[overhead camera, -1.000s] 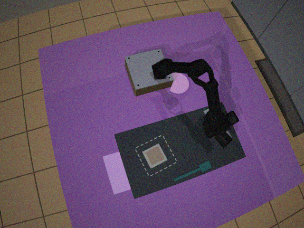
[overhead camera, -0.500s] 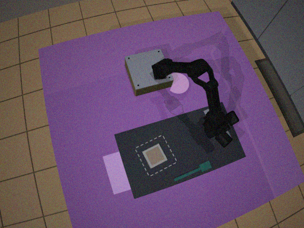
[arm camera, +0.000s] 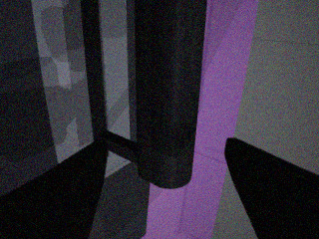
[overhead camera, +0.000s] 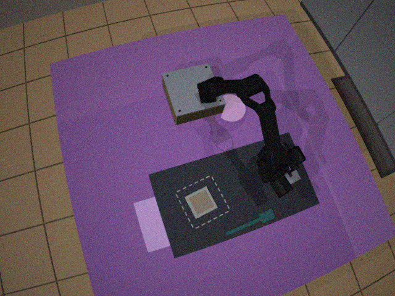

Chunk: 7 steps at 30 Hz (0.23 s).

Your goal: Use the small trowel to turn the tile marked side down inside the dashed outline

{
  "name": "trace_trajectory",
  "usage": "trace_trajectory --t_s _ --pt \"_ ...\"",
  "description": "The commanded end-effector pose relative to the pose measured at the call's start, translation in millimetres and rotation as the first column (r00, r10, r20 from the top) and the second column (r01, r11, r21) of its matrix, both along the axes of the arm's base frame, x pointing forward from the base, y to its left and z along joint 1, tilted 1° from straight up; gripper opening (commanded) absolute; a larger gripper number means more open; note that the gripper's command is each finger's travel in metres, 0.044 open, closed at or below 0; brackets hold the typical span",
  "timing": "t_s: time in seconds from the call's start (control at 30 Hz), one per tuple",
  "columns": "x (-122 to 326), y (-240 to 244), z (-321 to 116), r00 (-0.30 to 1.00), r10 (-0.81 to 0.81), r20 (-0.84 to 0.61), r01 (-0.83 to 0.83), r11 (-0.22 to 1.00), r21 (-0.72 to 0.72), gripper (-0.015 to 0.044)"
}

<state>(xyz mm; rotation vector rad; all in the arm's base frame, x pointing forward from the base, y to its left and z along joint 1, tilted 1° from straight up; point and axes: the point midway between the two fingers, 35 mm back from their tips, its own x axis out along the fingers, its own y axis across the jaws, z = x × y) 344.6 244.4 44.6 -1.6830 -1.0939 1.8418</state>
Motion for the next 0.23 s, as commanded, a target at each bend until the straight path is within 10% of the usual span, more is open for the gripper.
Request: trace_trajectory --t_s 0.0,0.2 --pt "-6 -2 12 1.0 0.015 0.001 -0.015 1.0 0.004 0.03" --pt "-48 -35 85 1.0 0.003 -0.006 -0.003 1.0 -0.003 0.03"
